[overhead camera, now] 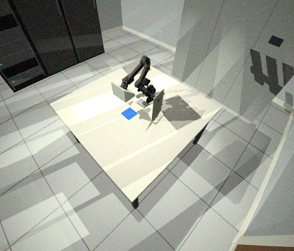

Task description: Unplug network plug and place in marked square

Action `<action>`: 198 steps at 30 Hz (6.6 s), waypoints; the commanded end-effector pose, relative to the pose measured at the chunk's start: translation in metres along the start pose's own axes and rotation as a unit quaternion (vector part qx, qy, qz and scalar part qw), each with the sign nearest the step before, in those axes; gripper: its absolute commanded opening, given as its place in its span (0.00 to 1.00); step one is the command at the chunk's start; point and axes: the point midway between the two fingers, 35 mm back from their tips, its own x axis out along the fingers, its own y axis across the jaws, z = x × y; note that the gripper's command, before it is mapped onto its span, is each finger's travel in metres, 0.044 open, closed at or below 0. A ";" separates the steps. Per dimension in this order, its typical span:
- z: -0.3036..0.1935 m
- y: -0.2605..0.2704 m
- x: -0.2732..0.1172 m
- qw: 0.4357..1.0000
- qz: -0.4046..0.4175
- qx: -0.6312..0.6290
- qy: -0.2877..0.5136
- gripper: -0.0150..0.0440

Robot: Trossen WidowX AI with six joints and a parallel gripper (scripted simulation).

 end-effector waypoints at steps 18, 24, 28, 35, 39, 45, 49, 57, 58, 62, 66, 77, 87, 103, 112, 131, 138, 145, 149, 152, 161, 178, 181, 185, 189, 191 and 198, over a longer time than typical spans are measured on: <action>0.001 0.001 0.007 1.000 -0.001 -0.003 0.002 0.27; 0.001 0.001 0.006 1.000 -0.001 -0.003 0.002 0.25; 0.001 0.001 0.004 1.000 -0.001 -0.003 0.002 0.25; 0.000 0.001 0.000 1.000 -0.001 -0.003 0.002 0.25; -0.001 0.001 -0.002 1.000 -0.001 -0.003 0.002 0.25; -0.002 0.001 -0.006 1.000 -0.001 -0.003 0.002 0.25; -0.003 0.001 -0.008 1.000 -0.001 -0.003 0.002 0.25; -0.004 0.001 -0.013 1.000 0.000 -0.003 0.003 0.25; -0.004 0.001 -0.014 1.000 0.000 -0.003 0.003 0.25; -0.005 0.001 -0.016 1.000 0.000 -0.003 0.003 0.25; -0.006 0.001 -0.018 1.000 0.000 -0.003 0.003 0.25; -0.009 0.002 -0.025 1.000 0.000 -0.003 0.003 0.25; -0.011 0.002 -0.031 1.000 0.001 -0.003 0.003 0.25; -0.014 0.001 -0.041 1.000 0.005 -0.004 0.007 0.25; -0.017 0.001 -0.047 1.000 0.008 -0.004 0.010 0.25; -0.021 -0.001 -0.054 1.000 0.010 -0.002 0.016 0.25; -0.022 -0.016 -0.057 1.000 0.008 -0.002 0.013 0.25; -0.022 -0.031 -0.062 1.000 0.005 -0.003 0.010 0.25; -0.022 -0.039 -0.066 1.000 0.004 -0.003 0.008 0.25; -0.022 -0.045 -0.068 1.000 0.003 -0.004 0.007 0.25; -0.022 -0.059 -0.076 1.000 0.001 -0.005 0.004 0.25; -0.100 -0.010 -0.072 0.980 0.162 -0.070 0.094 0.25; -0.113 0.000 -0.075 0.973 0.193 -0.076 0.102 0.25; -0.128 0.013 -0.081 0.963 0.234 -0.082 0.108 0.25; -0.142 0.026 -0.088 0.952 0.274 -0.084 0.110 0.25; -0.148 0.032 -0.091 0.946 0.293 -0.084 0.109 0.25; -0.165 0.053 -0.106 0.927 0.353 -0.077 0.097 0.25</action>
